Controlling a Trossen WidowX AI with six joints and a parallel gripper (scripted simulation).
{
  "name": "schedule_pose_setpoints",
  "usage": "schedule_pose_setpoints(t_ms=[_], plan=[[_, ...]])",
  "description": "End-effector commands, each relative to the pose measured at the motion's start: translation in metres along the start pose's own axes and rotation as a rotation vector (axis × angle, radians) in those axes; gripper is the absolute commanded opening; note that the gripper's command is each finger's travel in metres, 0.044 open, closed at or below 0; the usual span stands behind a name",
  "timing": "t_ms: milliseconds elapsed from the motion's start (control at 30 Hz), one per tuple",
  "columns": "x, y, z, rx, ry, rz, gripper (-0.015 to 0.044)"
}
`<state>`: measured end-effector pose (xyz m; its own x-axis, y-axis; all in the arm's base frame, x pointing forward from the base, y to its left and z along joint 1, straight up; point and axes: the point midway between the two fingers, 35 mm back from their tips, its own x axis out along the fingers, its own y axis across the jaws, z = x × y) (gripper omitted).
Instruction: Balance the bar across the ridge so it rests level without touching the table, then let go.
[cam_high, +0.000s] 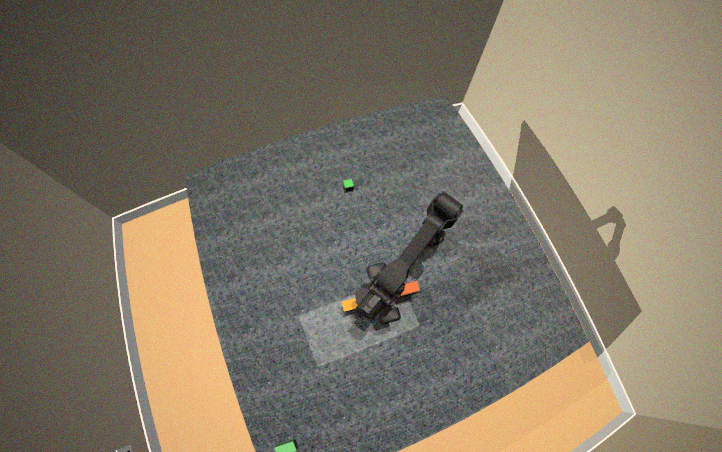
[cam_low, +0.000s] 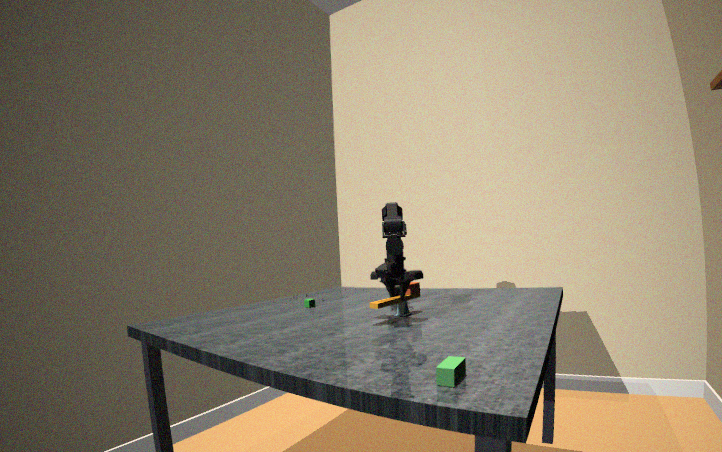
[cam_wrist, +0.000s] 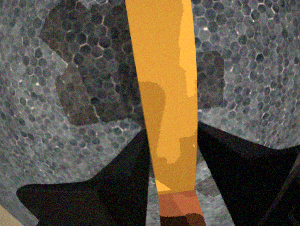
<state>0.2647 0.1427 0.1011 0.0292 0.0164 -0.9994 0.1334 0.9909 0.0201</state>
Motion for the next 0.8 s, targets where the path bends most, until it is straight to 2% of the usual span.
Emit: schedule_pose_setpoints(t_ms=[0,600,767], plan=[[0.0002,-0.0001,-0.0001,0.0,0.001,-0.001,0.0172],[0.0002,-0.0001,-0.0001,0.0,0.001,-0.001,0.0185],[0.0002,-0.0001,-0.0001,0.0,0.001,-0.001,0.0316]])
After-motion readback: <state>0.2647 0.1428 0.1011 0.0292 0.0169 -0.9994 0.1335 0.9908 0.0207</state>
